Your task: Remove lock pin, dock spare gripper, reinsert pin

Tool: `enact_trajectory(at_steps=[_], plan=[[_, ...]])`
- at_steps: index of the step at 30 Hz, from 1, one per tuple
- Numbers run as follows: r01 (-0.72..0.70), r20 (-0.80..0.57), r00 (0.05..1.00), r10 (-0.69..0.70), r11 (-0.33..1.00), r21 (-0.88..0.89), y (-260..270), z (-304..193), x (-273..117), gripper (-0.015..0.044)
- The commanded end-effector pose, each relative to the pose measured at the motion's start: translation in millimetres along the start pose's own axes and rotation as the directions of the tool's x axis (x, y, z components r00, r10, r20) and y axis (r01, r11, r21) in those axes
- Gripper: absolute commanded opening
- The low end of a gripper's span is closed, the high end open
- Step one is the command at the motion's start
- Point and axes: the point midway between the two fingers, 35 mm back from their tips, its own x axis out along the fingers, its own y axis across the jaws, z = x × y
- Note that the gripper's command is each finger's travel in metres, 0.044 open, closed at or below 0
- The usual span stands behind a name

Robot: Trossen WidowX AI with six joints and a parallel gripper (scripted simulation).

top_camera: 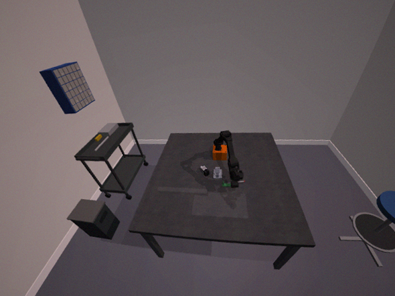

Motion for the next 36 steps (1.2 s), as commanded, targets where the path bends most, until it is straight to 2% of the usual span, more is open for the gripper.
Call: enact_trajectory(at_steps=[1,5,31,36], plan=[[-0.002,0.001,1.000,0.002,1.000,0.000,0.9,0.1,0.9,0.0023],[-0.002,0.001,1.000,0.002,1.000,0.000,0.9,0.1,0.9,0.0000],[-0.036,-0.009,0.999,0.036,0.999,0.007,9.5,2.2,-29.3,0.0000],[-0.046,-0.011,0.999,0.047,0.999,0.009,12.4,0.9,-24.3,0.0000]])
